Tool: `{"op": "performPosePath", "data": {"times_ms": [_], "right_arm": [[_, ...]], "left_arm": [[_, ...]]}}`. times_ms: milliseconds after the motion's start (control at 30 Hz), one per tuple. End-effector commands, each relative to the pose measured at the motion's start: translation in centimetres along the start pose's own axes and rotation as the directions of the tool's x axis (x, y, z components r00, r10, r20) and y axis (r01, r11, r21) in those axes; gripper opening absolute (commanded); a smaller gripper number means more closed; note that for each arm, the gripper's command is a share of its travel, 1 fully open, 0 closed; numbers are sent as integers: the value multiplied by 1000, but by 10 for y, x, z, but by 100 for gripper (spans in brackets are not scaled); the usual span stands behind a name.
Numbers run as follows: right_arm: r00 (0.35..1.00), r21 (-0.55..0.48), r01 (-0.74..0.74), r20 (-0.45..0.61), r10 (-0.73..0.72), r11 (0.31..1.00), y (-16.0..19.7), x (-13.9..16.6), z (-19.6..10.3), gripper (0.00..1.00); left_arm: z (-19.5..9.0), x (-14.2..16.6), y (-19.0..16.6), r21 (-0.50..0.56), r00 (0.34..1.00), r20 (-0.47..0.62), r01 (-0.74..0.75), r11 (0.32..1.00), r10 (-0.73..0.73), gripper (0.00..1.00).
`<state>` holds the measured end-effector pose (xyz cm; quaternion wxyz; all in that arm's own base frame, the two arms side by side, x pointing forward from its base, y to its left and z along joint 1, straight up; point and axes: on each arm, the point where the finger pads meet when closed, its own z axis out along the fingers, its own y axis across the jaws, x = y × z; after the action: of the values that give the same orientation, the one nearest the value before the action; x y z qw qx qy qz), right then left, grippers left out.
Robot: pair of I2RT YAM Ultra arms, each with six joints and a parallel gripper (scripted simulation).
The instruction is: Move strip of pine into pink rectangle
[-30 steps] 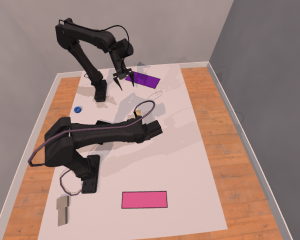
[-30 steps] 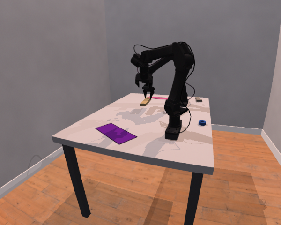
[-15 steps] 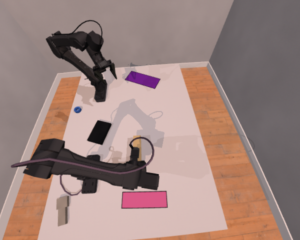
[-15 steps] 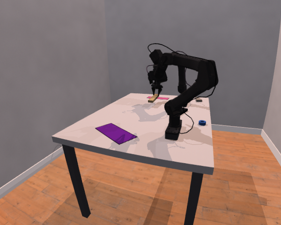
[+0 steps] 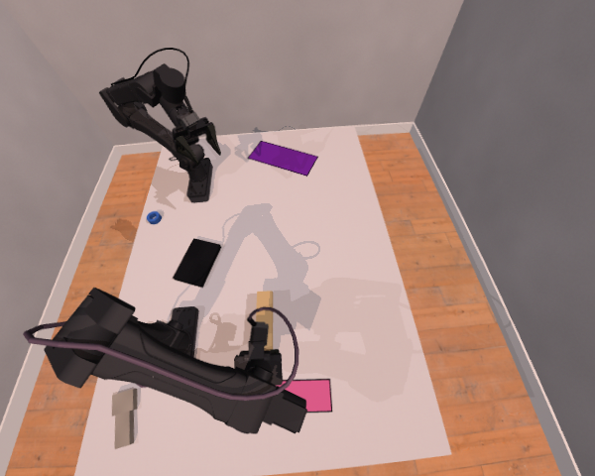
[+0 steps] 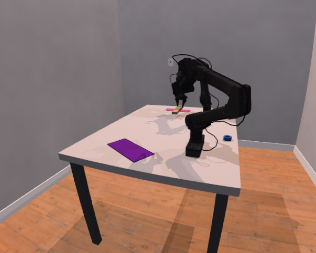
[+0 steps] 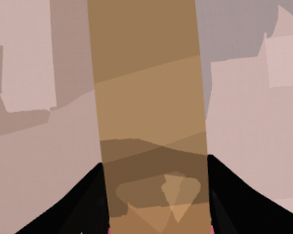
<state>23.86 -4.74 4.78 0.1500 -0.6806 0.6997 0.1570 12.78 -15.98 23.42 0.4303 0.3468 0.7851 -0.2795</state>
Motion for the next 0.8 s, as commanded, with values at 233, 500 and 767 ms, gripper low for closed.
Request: {"op": "performPosePath", "data": {"times_ms": [233,500,767], "right_arm": [[966,158,-258,53,253,953,-15,-3,-9,39],[835,287,-548,121,537,786,-13,0,-10,39],[708,353,-695,183,682,627,-12,1,-10,39]], "left_arm": [[3,-31,-1,-6,998,69,-6,1000,7,72],[37,-71,-14,52,996,81,-40,998,36,72],[70,-96,-31,101,995,84,-66,993,57,72]]}}
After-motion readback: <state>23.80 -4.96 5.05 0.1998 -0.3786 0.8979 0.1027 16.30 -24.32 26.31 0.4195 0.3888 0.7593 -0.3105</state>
